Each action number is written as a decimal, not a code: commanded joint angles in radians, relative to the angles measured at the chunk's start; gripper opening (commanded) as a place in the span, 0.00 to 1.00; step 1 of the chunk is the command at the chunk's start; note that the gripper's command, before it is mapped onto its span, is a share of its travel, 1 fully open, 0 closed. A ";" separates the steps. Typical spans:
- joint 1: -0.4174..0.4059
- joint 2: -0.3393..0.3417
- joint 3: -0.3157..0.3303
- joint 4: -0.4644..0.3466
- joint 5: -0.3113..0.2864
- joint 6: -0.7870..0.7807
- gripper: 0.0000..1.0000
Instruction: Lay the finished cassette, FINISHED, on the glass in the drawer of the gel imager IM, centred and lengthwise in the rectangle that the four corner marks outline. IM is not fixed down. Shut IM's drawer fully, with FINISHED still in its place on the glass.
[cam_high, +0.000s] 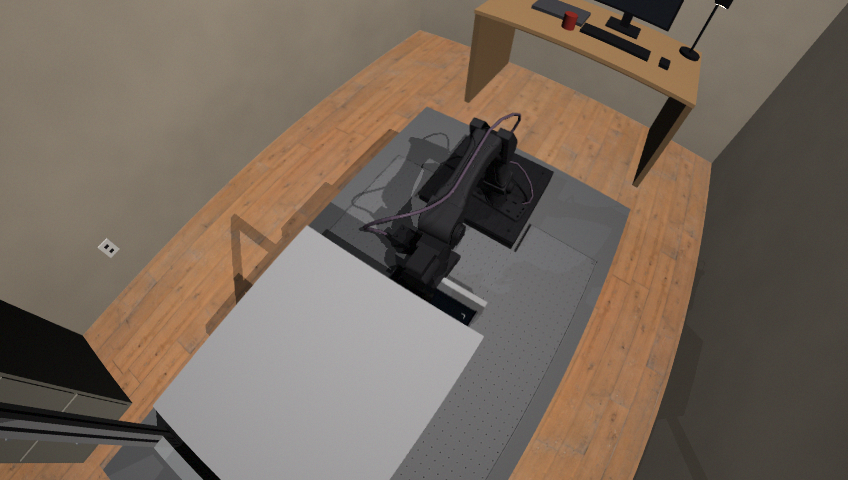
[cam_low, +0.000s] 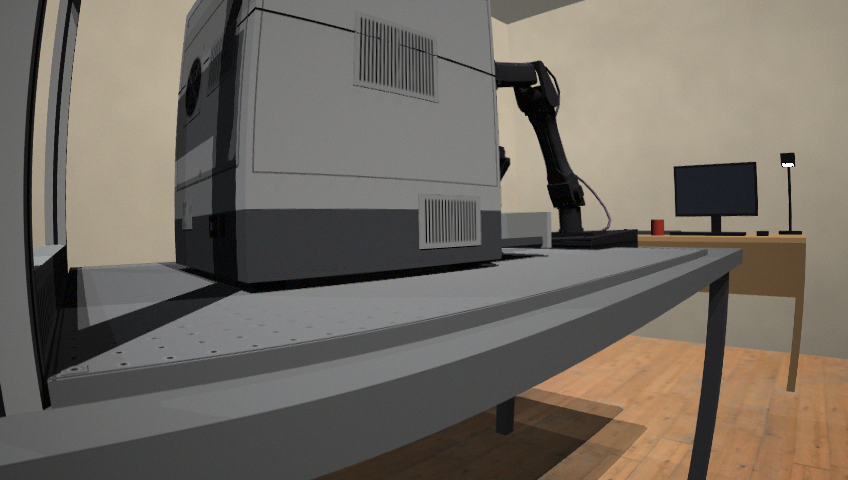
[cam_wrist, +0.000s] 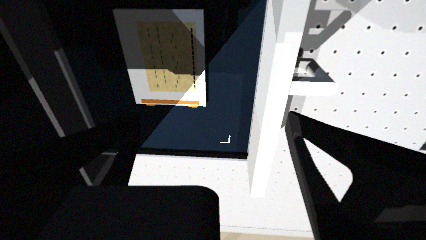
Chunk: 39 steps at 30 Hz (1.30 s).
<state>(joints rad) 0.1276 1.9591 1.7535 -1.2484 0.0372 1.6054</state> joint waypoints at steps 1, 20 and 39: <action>0.010 -0.049 -0.019 -0.019 0.013 0.008 1.00; 0.016 -0.127 -0.081 -0.035 0.013 0.012 1.00; 0.018 -0.202 -0.133 -0.059 0.014 0.016 1.00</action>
<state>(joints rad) 0.1349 1.7992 1.6329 -1.2835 0.0372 1.6127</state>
